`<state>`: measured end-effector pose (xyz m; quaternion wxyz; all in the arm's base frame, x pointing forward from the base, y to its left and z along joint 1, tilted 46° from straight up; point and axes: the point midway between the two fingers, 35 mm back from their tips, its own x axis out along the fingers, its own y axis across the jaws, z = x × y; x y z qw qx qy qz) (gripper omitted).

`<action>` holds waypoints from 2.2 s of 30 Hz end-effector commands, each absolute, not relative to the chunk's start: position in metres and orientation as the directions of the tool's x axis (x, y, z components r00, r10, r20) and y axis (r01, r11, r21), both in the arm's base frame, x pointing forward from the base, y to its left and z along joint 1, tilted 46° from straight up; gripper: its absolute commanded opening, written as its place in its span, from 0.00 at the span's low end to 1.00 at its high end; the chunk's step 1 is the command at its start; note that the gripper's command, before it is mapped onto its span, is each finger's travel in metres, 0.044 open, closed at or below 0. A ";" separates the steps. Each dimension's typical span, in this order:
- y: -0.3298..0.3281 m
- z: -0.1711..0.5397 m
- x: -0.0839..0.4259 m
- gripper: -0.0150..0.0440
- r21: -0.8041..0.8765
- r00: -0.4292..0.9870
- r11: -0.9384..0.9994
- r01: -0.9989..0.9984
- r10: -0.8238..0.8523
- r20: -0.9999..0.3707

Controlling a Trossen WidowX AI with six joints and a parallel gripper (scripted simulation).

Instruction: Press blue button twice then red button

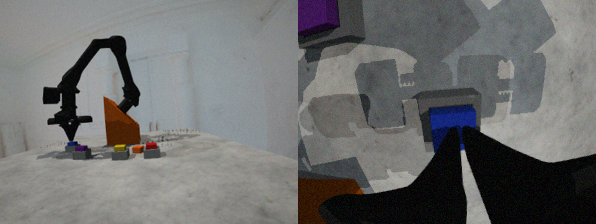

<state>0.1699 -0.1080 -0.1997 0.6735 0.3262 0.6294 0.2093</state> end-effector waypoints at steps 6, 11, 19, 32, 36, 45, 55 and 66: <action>-0.096 -0.207 0.169 0.29 0.711 0.116 0.690 0.136 0.701 -0.703; -0.096 -0.207 0.169 0.29 0.711 0.116 0.690 0.136 0.701 -0.703; -0.096 -0.207 0.169 0.29 0.711 0.116 0.690 0.136 0.701 -0.703; -0.121 -0.183 0.165 0.29 0.710 0.116 0.691 0.136 0.700 -0.704; -0.156 -0.150 0.160 0.29 0.708 0.115 0.693 0.137 0.699 -0.706; -0.163 -0.124 0.179 0.29 0.690 0.111 0.708 0.149 0.682 -0.723; -0.082 -0.011 0.294 0.29 0.654 0.128 0.738 0.165 0.642 -0.756; 0.041 0.093 0.318 0.29 0.721 0.119 0.680 0.133 0.711 -0.693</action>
